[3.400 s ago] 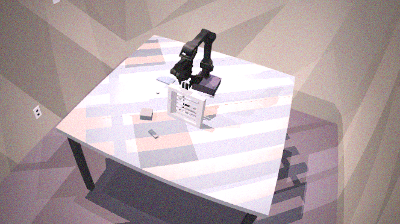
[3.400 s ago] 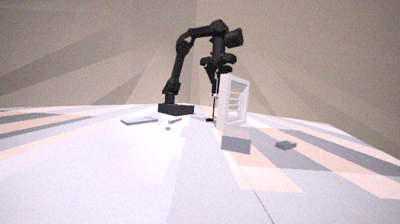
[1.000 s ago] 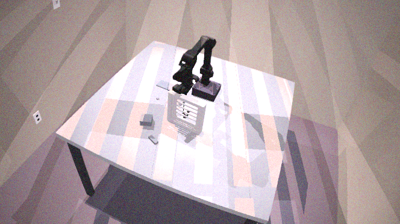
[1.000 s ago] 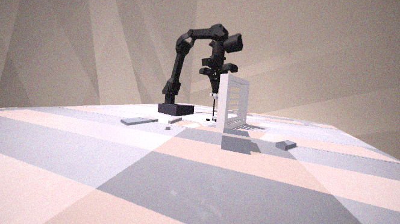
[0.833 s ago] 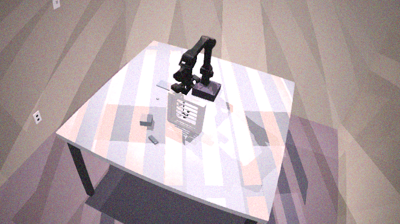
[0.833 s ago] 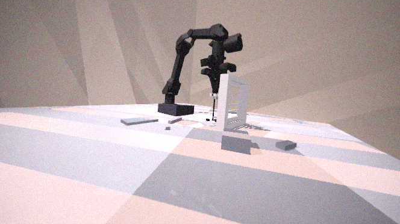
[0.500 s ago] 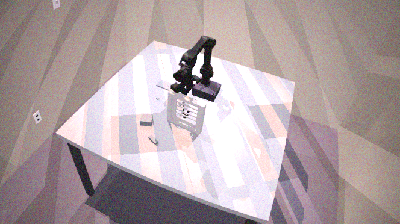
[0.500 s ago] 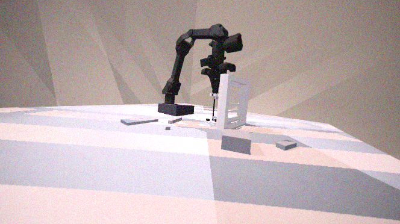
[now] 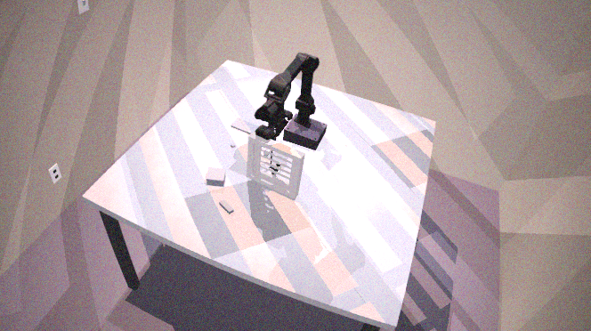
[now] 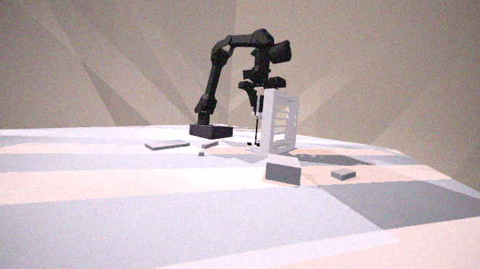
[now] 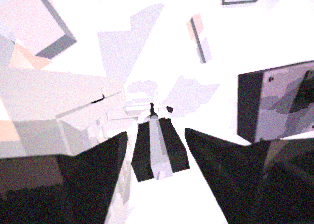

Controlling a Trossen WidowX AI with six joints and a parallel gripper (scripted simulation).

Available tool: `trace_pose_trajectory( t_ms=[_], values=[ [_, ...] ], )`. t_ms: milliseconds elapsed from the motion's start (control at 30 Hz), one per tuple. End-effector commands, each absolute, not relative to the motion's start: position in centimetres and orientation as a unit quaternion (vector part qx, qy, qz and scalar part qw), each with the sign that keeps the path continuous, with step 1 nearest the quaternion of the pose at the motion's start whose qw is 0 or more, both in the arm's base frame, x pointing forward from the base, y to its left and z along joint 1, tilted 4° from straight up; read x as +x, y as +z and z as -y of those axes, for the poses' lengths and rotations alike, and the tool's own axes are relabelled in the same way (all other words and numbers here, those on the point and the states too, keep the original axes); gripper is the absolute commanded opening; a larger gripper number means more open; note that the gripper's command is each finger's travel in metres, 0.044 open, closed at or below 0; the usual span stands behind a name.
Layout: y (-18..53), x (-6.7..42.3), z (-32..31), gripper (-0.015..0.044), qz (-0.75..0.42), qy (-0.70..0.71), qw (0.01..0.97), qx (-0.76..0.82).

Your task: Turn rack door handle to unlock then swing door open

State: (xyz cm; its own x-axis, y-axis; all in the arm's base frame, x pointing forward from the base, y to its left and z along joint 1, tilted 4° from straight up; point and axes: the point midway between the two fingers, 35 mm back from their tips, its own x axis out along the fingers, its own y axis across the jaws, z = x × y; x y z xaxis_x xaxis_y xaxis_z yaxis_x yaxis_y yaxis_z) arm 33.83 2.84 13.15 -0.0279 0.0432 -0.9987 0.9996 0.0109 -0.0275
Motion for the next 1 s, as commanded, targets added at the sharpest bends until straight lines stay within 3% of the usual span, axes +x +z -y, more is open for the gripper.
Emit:
trace_pose_trajectory(
  t_ms=[0,500,967],
  values=[
    [12.96,33.83,-2.92,0.0286,-0.562,-0.448,0.522,0.459],
    [12.96,33.83,-2.92,0.0286,-0.686,-0.213,0.653,0.238],
    [12.96,33.83,-2.92,0.0286,-0.718,0.033,0.695,0.002]
  ],
)
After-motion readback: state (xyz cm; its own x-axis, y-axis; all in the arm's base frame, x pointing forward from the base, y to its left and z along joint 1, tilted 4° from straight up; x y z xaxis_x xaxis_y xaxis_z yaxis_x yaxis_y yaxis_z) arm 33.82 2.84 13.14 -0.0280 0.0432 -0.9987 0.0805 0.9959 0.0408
